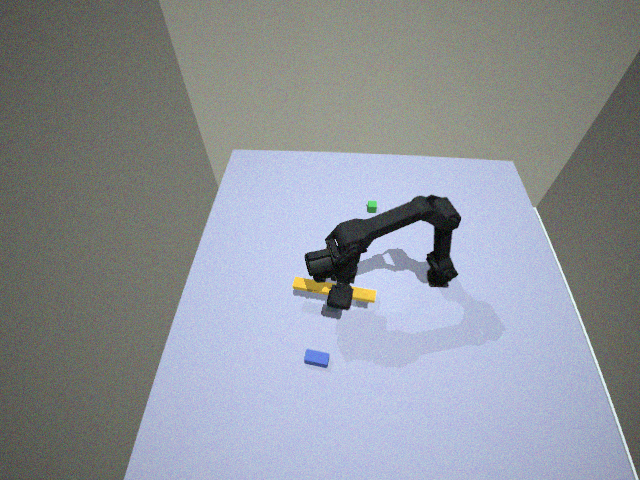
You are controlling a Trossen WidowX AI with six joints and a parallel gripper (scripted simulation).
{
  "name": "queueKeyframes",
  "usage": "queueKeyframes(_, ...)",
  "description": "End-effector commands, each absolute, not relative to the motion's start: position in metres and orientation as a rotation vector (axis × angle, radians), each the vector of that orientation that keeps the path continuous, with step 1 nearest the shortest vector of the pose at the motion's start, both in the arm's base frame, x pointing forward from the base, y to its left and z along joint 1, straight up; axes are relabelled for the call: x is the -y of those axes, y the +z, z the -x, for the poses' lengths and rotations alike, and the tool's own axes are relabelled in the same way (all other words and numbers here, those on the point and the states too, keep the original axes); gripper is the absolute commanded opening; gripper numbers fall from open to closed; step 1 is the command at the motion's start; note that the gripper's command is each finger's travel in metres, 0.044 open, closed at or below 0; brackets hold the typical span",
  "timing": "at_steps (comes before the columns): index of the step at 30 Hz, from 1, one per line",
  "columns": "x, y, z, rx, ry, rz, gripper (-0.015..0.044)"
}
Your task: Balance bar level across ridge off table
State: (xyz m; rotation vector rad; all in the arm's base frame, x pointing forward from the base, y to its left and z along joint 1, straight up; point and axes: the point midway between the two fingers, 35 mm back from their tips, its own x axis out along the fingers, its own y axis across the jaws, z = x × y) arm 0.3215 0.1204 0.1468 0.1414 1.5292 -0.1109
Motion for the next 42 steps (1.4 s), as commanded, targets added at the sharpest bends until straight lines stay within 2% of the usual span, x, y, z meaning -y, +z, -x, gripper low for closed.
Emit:
queueKeyframes(1, -0.122, 0.140, -0.323, -1.533, -0.123, -0.148, 0.0000)
queueKeyframes(24, -0.124, 0.104, -0.324, -1.533, -0.124, -0.150, 0.0000)
queueKeyframes(42, -0.124, 0.105, -0.324, -1.533, -0.124, -0.150, 0.0000)
